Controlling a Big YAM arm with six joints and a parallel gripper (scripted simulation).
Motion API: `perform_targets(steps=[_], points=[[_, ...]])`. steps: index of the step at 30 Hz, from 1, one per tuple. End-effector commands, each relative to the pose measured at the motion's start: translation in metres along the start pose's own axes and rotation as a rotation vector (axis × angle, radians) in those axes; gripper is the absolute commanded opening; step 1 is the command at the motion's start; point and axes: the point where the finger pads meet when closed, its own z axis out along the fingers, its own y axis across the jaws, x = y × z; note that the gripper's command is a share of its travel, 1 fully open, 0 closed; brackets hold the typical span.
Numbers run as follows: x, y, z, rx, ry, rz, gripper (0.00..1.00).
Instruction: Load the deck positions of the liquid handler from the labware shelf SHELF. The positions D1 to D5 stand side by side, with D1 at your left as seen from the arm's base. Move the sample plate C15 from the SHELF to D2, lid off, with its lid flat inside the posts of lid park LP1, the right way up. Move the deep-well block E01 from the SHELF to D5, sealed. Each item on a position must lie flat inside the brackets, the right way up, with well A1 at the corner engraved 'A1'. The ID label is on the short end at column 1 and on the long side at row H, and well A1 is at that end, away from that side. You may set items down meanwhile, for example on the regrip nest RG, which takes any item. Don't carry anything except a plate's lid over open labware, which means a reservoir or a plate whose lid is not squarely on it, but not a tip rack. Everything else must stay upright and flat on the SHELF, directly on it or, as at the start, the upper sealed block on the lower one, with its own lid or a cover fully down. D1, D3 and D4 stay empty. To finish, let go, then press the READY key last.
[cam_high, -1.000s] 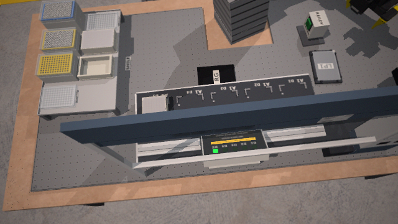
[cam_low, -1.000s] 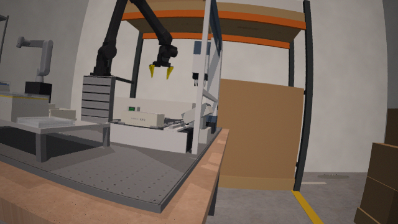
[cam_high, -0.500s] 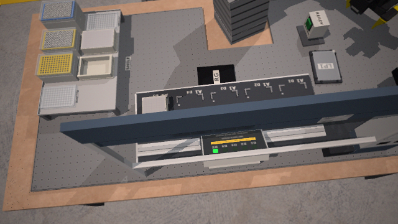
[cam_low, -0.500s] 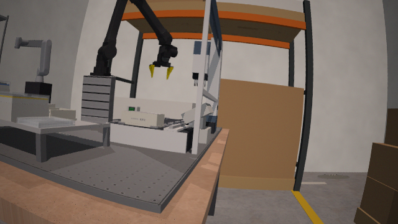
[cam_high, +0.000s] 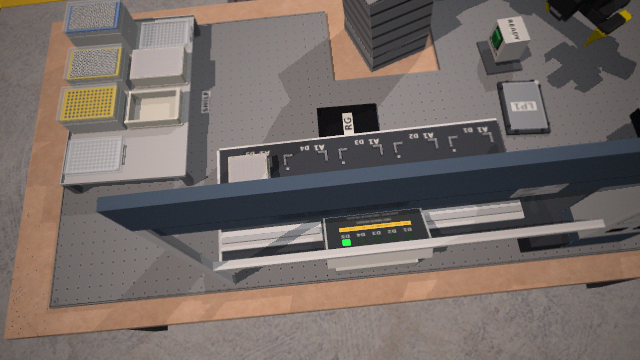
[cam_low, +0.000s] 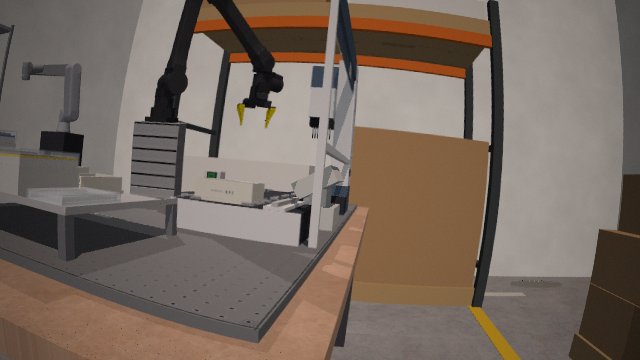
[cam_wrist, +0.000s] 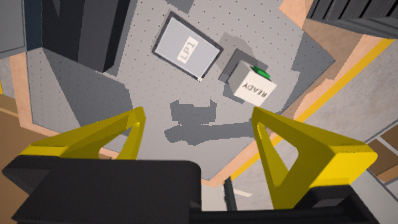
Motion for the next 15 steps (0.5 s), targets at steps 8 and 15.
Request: perform_targets(steps=[8, 15], points=[[-0.042, -0.007, -0.015, -0.049, 0.021, 0.150, 1.00], [-0.073, -0.025, -0.013, -0.046, 0.019, 0.214, 1.00]])
